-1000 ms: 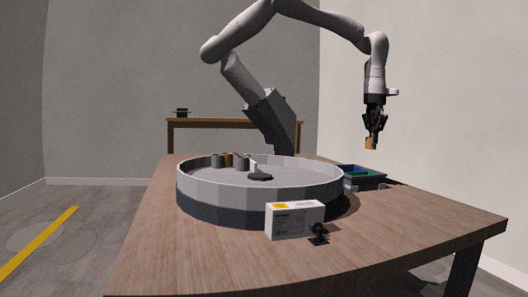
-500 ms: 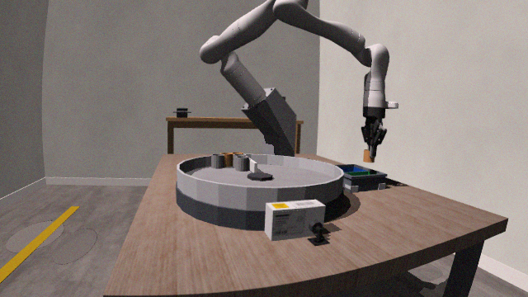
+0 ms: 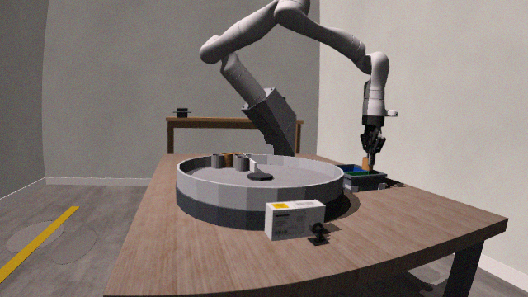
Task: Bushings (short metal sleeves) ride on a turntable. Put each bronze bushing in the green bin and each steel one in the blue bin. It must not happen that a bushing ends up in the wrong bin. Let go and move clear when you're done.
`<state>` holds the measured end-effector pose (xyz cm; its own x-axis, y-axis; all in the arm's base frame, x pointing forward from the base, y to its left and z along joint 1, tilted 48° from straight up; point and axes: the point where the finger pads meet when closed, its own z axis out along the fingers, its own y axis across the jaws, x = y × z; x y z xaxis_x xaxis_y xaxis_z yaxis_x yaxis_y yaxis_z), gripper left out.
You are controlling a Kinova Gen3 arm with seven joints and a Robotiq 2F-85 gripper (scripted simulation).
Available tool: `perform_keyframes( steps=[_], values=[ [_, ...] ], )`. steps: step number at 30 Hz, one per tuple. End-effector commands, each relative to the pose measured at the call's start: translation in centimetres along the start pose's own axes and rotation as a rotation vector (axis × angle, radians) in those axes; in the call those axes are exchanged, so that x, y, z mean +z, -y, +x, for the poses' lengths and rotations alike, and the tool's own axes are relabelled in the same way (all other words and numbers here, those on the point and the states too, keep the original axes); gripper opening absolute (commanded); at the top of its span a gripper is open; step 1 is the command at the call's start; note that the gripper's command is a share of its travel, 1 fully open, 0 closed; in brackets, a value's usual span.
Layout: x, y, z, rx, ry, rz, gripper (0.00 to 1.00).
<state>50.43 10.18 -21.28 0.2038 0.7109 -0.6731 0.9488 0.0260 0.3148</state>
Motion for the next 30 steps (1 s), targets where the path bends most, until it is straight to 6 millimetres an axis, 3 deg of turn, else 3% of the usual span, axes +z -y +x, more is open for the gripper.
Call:
perform_keyframes(
  steps=[1, 30],
  values=[
    [0.0, 0.0, 0.1, 0.000, -0.002, -0.001, 0.00],
    [1.7, 0.1, 0.1, 0.000, -0.002, -0.001, 0.00]
  ],
)
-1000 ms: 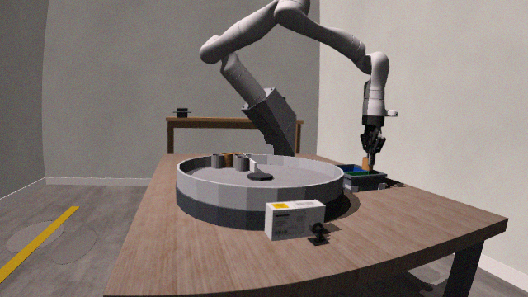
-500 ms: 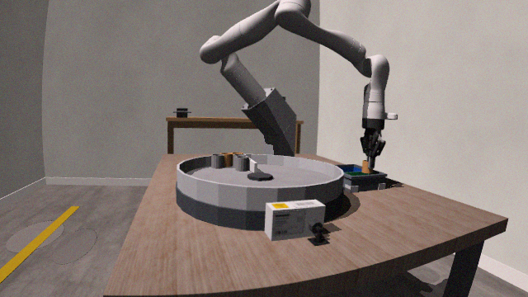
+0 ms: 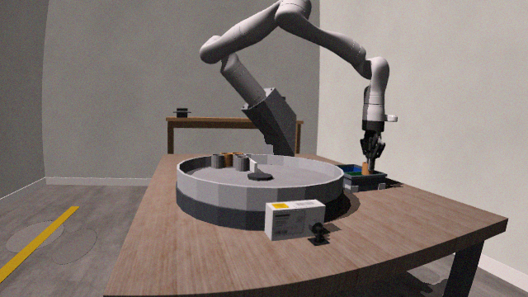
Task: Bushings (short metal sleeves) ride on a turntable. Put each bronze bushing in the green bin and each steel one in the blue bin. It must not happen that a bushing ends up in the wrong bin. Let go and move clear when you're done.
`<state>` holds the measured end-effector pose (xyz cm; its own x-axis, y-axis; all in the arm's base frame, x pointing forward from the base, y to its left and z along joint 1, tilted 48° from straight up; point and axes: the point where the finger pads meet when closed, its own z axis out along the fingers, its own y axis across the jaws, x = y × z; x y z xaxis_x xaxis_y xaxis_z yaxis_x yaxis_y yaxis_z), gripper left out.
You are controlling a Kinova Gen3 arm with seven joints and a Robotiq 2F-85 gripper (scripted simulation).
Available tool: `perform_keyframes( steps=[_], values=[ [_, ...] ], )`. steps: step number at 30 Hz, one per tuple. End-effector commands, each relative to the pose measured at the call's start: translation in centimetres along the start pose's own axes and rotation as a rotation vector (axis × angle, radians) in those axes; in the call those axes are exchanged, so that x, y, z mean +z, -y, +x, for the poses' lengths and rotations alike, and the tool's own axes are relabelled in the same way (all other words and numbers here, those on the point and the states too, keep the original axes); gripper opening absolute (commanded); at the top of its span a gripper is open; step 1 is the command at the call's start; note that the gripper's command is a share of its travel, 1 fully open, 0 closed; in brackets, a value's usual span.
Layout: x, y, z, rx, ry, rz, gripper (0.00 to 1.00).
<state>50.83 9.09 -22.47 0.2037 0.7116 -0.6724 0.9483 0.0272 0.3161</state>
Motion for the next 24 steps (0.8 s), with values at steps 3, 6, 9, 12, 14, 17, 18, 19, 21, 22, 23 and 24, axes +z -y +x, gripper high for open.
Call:
perform_keyframes(
  steps=[3, 6, 9, 12, 14, 17, 18, 19, 21, 22, 23, 24],
  values=[
    [0.0, 0.0, 0.0, 0.000, 0.000, 0.001, 0.00],
    [0.4, 0.0, 0.0, 0.000, 0.000, 0.001, 0.00],
    [0.6, 0.0, 0.0, 0.000, 0.000, 0.001, 0.00],
    [0.6, 0.0, 0.0, 0.000, 0.000, 0.001, 0.00],
    [0.6, 0.0, 0.0, 0.000, 0.000, 0.001, 0.00],
    [0.6, 0.0, 0.0, 0.000, 0.000, 0.001, 0.00],
    [0.6, 0.0, 0.0, 0.000, 0.000, 0.001, 0.00],
    [0.6, 0.0, 0.0, 0.000, 0.000, 0.001, 0.00],
    [0.8, 0.0, 0.0, 0.000, 0.000, 0.001, 0.00],
    [0.9, 0.0, 0.0, 0.000, 0.000, 0.001, 0.00],
    [1.0, 0.0, 0.0, 0.000, 0.000, 0.001, 0.00],
    [1.1, 0.0, 0.0, 0.000, 0.000, 0.001, 0.00]
  ],
)
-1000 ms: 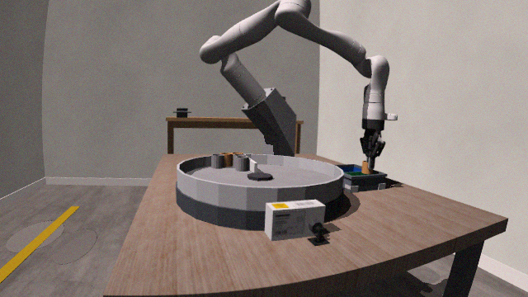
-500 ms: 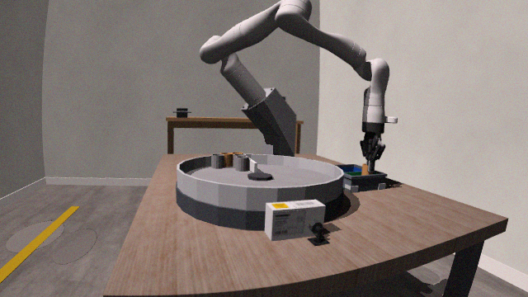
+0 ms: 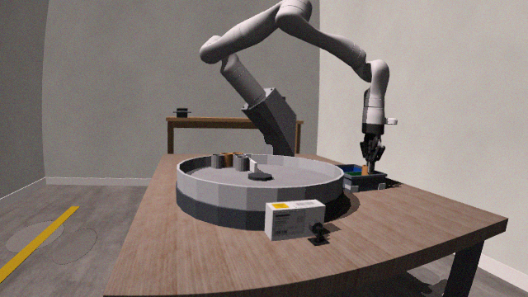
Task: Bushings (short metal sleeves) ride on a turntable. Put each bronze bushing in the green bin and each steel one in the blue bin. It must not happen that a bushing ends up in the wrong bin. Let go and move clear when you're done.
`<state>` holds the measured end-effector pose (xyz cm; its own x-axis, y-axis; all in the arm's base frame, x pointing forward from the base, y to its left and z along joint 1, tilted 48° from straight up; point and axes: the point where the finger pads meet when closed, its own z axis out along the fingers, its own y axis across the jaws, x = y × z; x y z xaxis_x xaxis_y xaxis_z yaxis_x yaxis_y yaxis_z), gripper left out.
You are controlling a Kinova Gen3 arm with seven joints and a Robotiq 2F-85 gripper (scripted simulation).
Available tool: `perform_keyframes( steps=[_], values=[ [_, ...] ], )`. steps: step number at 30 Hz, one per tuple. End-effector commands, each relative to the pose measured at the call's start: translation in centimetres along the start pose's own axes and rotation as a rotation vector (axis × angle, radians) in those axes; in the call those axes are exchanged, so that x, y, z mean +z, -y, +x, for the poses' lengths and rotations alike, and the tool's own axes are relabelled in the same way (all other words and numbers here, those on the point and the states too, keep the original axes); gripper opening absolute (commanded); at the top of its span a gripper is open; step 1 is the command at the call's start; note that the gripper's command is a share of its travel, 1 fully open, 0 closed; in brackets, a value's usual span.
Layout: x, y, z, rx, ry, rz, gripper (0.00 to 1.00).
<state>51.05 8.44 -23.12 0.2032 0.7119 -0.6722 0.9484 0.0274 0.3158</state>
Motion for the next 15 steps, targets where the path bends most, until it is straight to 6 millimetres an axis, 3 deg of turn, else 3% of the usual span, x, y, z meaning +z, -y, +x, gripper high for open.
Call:
perform_keyframes(
  steps=[1, 15],
  values=[
    [0.28, 0.02, 0.02, 0.000, 0.000, 0.001, 0.00],
    [0.88, 0.03, 0.02, 0.000, 0.000, 0.001, 0.00]
  ],
)
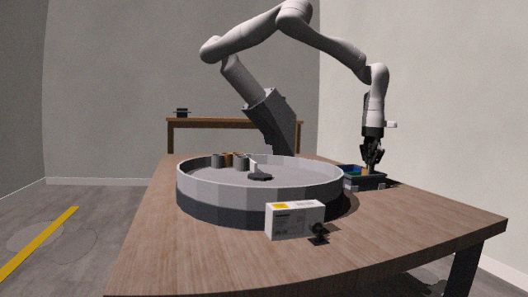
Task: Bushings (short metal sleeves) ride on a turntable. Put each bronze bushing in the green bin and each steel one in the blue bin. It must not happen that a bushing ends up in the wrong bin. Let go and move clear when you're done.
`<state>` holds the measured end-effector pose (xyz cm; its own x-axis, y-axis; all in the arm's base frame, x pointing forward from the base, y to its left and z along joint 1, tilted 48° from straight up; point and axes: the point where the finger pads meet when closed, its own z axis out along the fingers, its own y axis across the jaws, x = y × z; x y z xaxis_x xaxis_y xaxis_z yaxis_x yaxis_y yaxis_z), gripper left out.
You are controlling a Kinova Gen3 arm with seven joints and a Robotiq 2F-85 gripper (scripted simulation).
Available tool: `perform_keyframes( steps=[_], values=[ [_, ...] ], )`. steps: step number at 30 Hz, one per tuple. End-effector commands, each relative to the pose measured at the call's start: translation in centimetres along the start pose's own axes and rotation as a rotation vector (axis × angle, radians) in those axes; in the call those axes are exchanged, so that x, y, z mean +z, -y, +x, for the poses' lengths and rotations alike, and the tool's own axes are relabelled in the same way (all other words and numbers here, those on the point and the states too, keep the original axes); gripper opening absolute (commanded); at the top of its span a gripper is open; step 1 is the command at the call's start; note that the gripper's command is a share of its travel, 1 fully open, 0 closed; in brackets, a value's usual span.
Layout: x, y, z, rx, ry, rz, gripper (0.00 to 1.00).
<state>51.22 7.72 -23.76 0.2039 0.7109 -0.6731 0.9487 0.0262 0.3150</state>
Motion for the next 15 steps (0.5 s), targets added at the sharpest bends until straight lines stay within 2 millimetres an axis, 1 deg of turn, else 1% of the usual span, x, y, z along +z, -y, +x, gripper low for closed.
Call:
perform_keyframes(
  steps=[1, 15],
  values=[
    [-0.09, -0.03, 0.07, 0.000, -0.001, -0.001, 0.00],
    [0.75, -0.03, 0.07, 0.000, -0.001, -0.001, 0.00]
  ],
)
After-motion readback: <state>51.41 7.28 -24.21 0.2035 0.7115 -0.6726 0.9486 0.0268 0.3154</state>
